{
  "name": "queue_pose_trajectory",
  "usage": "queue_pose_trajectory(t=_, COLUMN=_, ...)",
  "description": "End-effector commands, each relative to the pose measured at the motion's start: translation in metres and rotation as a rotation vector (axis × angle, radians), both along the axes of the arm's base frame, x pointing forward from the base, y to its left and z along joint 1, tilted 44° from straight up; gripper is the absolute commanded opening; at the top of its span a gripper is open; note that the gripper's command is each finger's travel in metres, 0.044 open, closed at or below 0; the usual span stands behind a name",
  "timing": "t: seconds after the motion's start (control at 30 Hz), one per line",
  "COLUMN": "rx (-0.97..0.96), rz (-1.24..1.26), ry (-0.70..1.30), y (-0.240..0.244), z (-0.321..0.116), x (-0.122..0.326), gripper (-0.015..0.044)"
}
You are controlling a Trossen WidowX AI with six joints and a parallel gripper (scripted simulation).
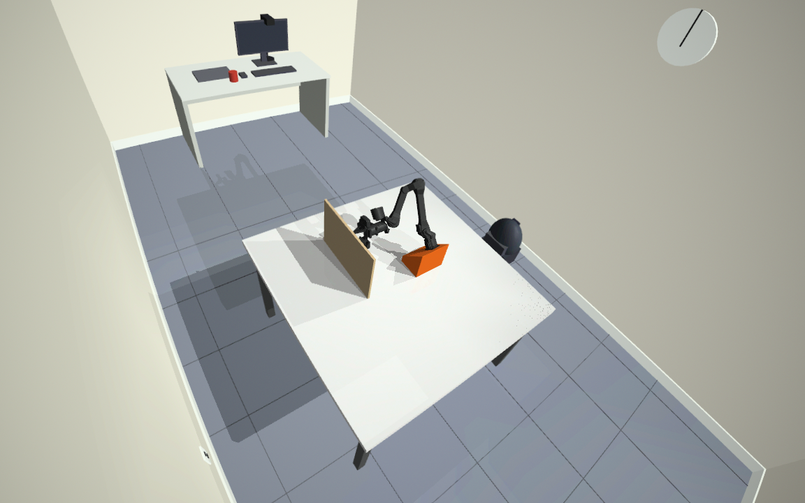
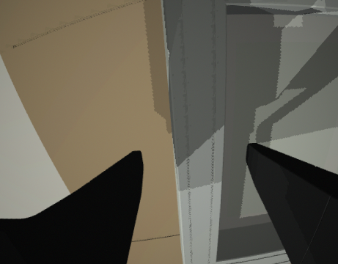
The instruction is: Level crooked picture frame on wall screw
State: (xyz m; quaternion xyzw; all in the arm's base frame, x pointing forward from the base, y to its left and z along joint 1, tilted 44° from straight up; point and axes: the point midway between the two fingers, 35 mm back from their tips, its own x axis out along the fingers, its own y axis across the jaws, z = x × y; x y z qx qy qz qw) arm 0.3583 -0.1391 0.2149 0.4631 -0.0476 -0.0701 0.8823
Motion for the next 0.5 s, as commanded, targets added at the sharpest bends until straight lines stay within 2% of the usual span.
queue_pose_trajectory(t=0.0, rx=-0.006, rz=-0.002, ry=-0.002, y=-0.0005, z=0.0012, x=0.0001, gripper=0.0260)
queue_pose_trajectory(t=0.03, rx=-0.006, rz=-0.002, ry=-0.002, y=-0.0005, z=0.0012, x=0.0001, gripper=0.0260)
queue_pose_trajectory(t=0.27, rx=-0.006, rz=-0.002, ry=-0.002, y=-0.0005, z=0.0012, x=0.0001, gripper=0.0076)
queue_pose_trajectory(t=0.47, rx=-0.006, rz=-0.002, ry=-0.002, y=-0.0005, z=0.0012, x=0.0001, gripper=0.0036)
